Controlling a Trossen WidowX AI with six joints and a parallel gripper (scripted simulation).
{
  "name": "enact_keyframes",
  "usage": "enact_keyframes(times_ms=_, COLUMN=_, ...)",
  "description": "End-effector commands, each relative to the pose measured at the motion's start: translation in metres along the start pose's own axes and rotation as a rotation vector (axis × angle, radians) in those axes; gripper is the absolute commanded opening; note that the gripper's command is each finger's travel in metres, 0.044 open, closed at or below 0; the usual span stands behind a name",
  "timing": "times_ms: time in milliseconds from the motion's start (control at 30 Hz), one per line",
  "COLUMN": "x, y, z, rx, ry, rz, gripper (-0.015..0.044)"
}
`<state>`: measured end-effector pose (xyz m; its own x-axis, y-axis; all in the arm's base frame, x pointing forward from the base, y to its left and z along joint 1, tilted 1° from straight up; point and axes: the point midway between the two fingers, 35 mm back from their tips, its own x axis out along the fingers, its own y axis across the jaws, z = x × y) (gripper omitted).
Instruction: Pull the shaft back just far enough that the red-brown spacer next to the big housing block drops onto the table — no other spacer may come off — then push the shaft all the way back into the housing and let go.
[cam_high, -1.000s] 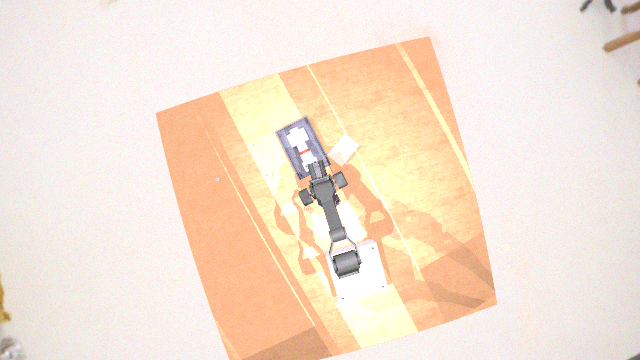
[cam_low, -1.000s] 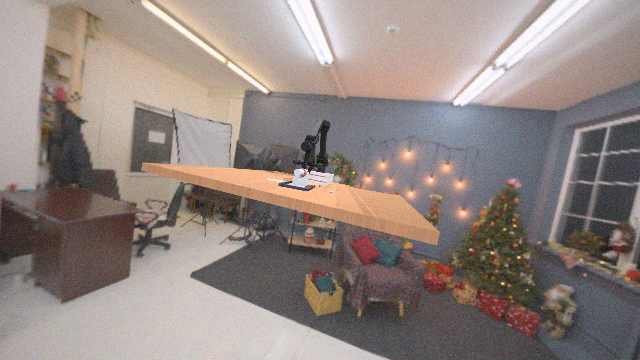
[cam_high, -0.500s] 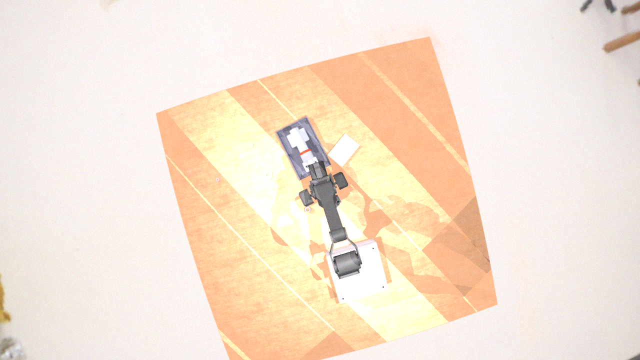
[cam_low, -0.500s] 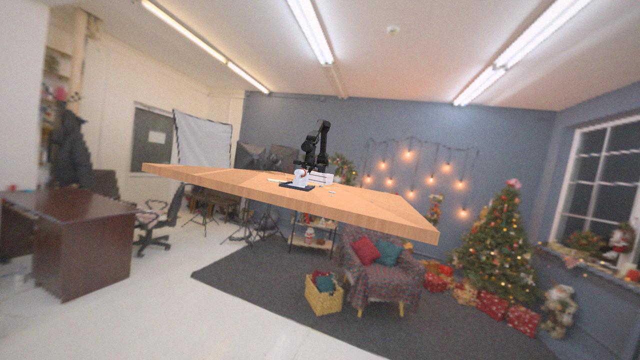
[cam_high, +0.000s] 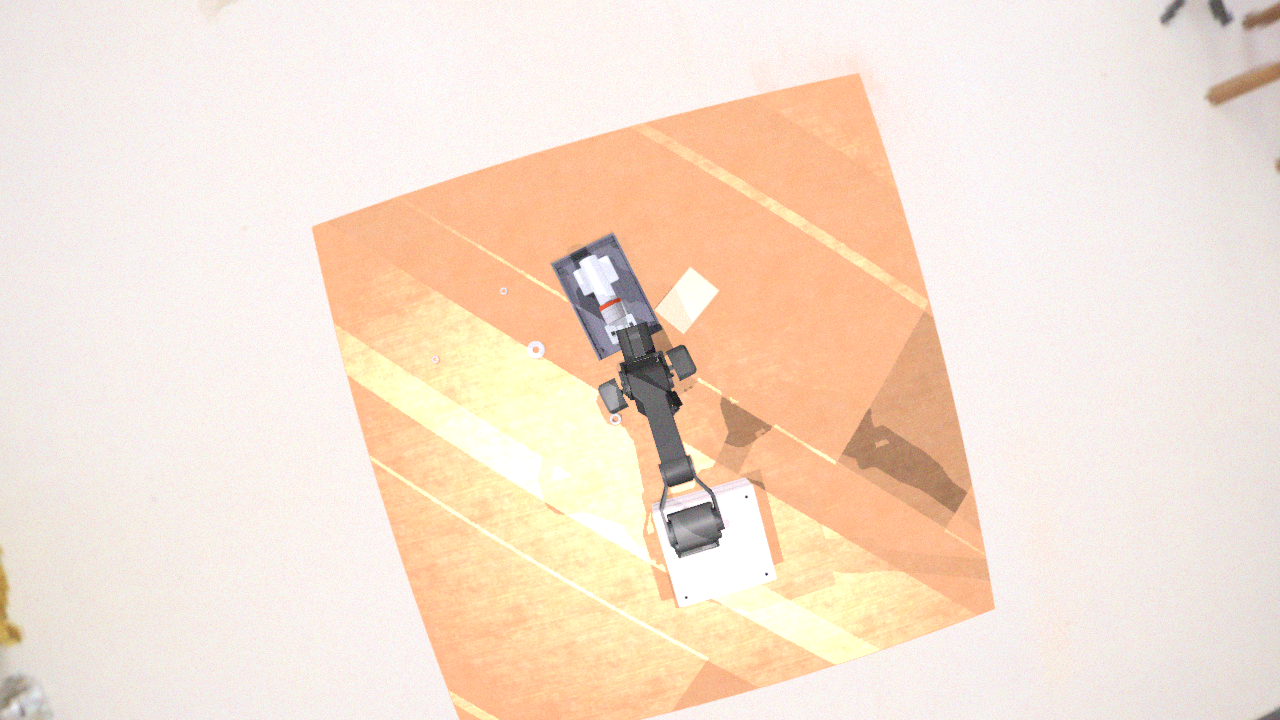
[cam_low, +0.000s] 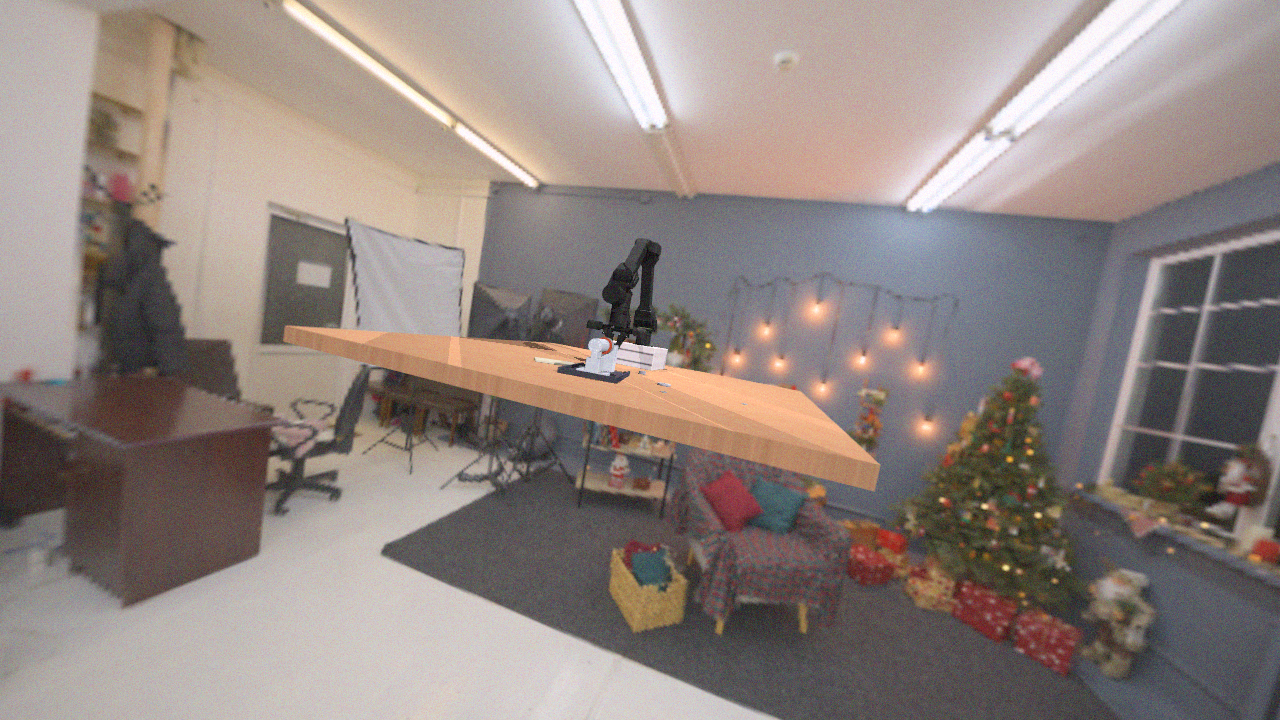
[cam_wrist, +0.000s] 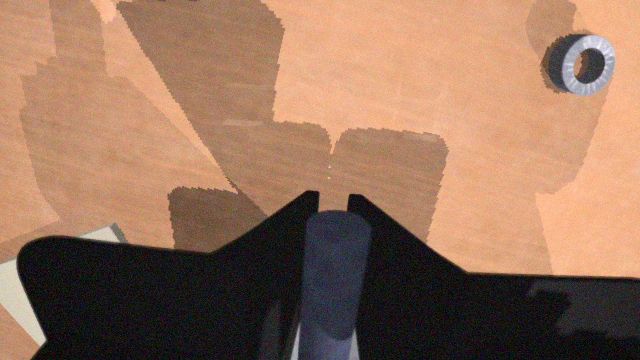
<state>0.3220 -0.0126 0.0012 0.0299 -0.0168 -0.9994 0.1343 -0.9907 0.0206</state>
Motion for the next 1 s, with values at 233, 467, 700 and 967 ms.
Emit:
enact_keyframes(times_ms=233, x=0.0001, y=0.0002, z=0.0025, rx=-0.001, ry=-0.004, rz=0.002, gripper=0.0000)
enact_keyframes(times_ms=467, x=0.0002, y=0.0002, z=0.0033, rx=-0.001, ry=-0.004, rz=0.002, gripper=0.0000)
enact_keyframes(times_ms=700, x=0.0002, y=0.0002, z=0.0041, rx=-0.002, ry=-0.004, rz=0.002, gripper=0.0000)
enact_keyframes(times_ms=967, x=0.0002, y=0.0002, z=0.0049, rx=-0.002, ry=-0.004, rz=0.002, gripper=0.0000)
